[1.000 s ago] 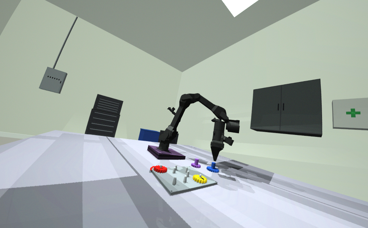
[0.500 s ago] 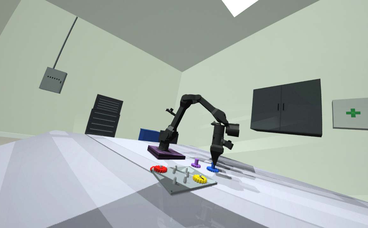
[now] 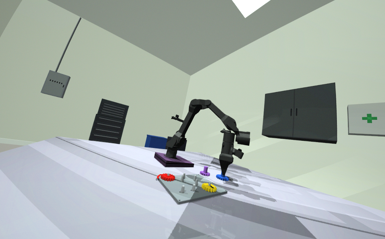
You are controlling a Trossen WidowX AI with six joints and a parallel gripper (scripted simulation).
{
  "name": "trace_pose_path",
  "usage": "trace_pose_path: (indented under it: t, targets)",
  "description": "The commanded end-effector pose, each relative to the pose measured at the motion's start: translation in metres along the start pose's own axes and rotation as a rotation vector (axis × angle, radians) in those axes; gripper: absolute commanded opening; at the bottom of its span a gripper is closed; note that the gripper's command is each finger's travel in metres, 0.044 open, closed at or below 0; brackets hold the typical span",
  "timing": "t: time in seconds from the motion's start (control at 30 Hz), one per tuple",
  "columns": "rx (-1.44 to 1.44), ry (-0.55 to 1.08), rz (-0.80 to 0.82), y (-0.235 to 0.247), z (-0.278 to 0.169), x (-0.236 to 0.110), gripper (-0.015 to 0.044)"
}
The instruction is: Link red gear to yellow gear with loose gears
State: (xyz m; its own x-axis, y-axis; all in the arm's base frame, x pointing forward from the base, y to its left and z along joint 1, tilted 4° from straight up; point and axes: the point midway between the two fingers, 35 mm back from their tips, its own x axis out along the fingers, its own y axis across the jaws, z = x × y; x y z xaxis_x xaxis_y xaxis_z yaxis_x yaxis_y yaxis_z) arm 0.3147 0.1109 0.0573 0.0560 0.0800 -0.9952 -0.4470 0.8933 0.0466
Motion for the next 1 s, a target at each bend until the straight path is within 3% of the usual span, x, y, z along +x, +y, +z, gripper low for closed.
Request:
trace_pose_path:
  t: [0.0,0.13,0.6,0.97]
  targets:
    - [0.0,0.006,0.006,0.0011,-0.002,0.0023,0.044]
    - [0.0,0.006,0.006,0.0011,-0.002,0.0023,0.044]
    - [0.0,0.006,0.006,0.0011,-0.002,0.0023,0.0072]
    - [0.0,0.006,0.007,0.001,-0.0018,0.0016,0.0]
